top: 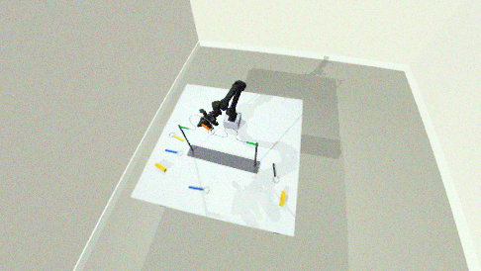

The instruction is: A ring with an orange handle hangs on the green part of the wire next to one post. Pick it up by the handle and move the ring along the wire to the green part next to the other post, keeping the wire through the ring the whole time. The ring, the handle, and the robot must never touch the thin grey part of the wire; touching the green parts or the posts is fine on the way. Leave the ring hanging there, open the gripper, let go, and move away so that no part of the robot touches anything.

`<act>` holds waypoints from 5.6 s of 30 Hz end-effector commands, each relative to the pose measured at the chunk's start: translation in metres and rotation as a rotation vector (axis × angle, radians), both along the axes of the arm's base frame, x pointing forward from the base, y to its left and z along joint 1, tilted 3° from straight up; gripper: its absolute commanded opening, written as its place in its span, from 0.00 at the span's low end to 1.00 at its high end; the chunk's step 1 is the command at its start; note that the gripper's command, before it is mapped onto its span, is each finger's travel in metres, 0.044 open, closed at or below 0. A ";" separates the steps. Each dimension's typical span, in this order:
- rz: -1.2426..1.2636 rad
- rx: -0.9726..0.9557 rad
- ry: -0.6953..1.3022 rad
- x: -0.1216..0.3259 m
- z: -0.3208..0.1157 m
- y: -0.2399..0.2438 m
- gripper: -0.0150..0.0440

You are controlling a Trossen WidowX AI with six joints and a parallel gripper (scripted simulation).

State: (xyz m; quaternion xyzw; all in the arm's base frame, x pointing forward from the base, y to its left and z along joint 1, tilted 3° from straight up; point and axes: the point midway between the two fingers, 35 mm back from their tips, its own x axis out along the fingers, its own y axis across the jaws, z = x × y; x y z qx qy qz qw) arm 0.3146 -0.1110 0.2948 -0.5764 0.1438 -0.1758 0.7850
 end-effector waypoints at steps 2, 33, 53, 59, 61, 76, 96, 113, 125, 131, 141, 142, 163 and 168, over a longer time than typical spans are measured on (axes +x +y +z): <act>-0.002 0.096 0.016 -0.001 -0.017 0.005 0.00; 0.011 0.822 0.070 -0.006 -0.093 0.082 0.00; 0.018 1.185 0.097 -0.010 -0.106 0.141 0.00; 0.020 1.238 0.101 -0.011 -0.105 0.152 0.00; 0.020 1.251 0.102 -0.011 -0.105 0.156 0.00; 0.022 1.305 0.105 -0.013 -0.104 0.177 0.00; 0.026 1.483 0.116 -0.016 -0.099 0.216 0.00; 0.034 1.841 0.140 -0.020 -0.076 0.268 0.00; 0.039 2.137 0.160 -0.023 -0.045 0.300 0.00; 0.042 2.287 0.169 -0.024 -0.026 0.313 0.00; 0.046 2.536 0.185 -0.026 0.010 0.327 0.00; 0.046 2.561 0.187 -0.026 0.013 0.328 0.00; 0.054 3.042 0.217 -0.027 0.087 0.327 0.00; 0.055 3.133 0.223 -0.027 0.101 0.323 0.00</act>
